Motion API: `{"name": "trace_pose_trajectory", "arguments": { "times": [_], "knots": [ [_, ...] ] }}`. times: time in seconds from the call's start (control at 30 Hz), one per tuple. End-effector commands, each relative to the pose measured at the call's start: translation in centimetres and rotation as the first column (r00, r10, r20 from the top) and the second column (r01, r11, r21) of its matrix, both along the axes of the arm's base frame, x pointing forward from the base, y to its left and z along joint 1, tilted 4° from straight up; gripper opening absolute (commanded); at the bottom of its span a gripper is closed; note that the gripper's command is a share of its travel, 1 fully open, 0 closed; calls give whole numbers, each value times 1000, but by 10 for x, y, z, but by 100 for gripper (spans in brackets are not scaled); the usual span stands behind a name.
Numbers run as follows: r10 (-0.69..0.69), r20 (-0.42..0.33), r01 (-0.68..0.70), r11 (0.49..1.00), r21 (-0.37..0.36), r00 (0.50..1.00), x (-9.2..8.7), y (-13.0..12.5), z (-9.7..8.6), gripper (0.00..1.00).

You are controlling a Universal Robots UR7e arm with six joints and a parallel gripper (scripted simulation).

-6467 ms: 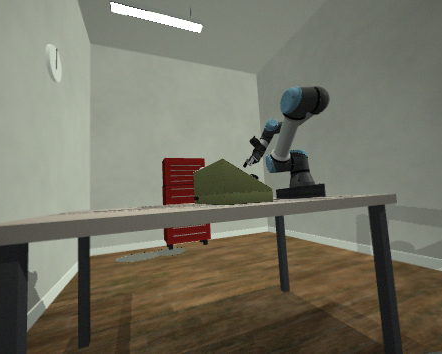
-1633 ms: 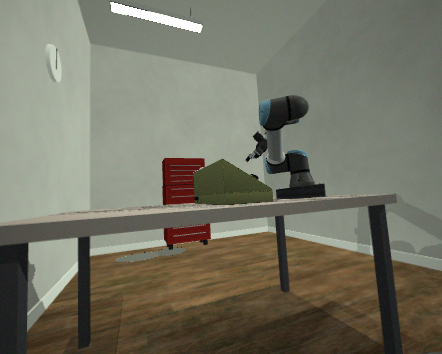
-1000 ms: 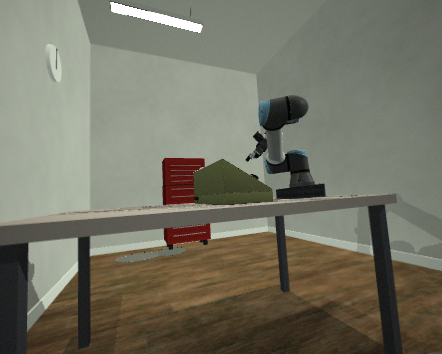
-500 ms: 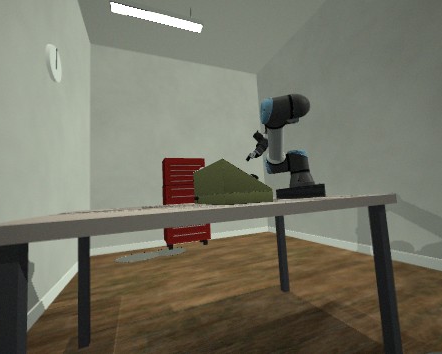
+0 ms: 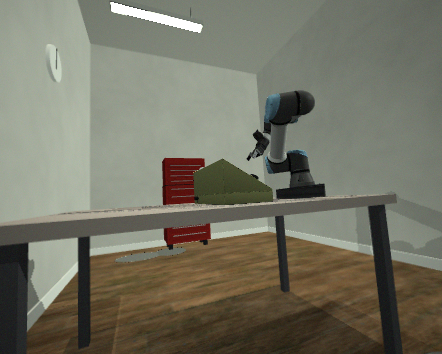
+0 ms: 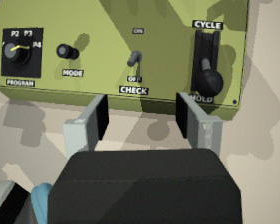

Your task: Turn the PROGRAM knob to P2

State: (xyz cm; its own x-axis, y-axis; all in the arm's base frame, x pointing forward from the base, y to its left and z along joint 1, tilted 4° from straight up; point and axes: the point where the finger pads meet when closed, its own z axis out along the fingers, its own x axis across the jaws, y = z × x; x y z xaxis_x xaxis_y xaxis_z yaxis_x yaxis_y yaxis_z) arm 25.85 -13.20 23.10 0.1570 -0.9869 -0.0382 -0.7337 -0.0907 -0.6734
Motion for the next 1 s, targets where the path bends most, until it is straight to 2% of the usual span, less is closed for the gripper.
{"name": "trace_pose_trajectory", "arguments": {
  "times": [0.0,0.23,0.5,0.57,0.77,0.97],
  "knots": [
    [55,-10,-55,998,-19,998,-1,5,0,100],
    [187,-37,-189,980,-62,982,-2,16,0,100],
    [368,-79,-375,919,-119,926,-5,29,0,100],
    [368,-79,-375,919,-119,926,-5,29,0,100],
    [516,-120,-530,832,-163,848,-8,38,-1,100],
    [662,-169,-683,701,-205,730,-10,45,-2,100]
  ]
}}
